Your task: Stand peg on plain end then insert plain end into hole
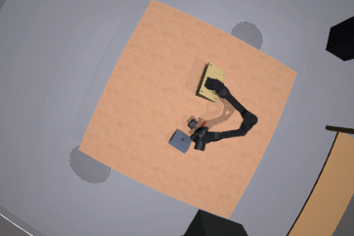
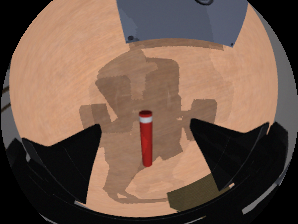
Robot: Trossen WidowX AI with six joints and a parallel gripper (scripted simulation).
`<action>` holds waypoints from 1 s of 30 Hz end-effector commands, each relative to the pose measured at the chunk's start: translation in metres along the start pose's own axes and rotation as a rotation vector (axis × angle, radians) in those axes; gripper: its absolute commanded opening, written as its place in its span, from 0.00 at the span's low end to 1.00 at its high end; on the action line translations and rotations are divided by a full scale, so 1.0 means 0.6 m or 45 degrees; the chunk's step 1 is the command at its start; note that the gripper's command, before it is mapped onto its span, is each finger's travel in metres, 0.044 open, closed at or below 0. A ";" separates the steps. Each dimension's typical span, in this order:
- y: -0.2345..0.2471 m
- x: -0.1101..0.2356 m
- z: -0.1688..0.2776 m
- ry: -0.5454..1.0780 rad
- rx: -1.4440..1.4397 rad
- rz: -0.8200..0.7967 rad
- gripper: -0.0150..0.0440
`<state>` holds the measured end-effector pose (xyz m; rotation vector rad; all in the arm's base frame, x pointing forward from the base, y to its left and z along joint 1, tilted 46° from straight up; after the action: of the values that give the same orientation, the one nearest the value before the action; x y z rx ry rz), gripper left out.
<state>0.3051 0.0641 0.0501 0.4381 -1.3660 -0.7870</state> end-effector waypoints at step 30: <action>-0.001 -0.034 0.007 0.015 -0.008 -0.006 0.44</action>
<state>0.3009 0.0784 0.0364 0.4395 -1.3558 -0.7884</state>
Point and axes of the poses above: the point midway between the two fingers, 35 mm back from their tips, its own x axis back along the fingers, its own y axis across the jaws, z = x × y, the point moved 10 cm from there along x, back along the fingers, and after that the axes turned 6 degrees about x, right-handed, at the moved point
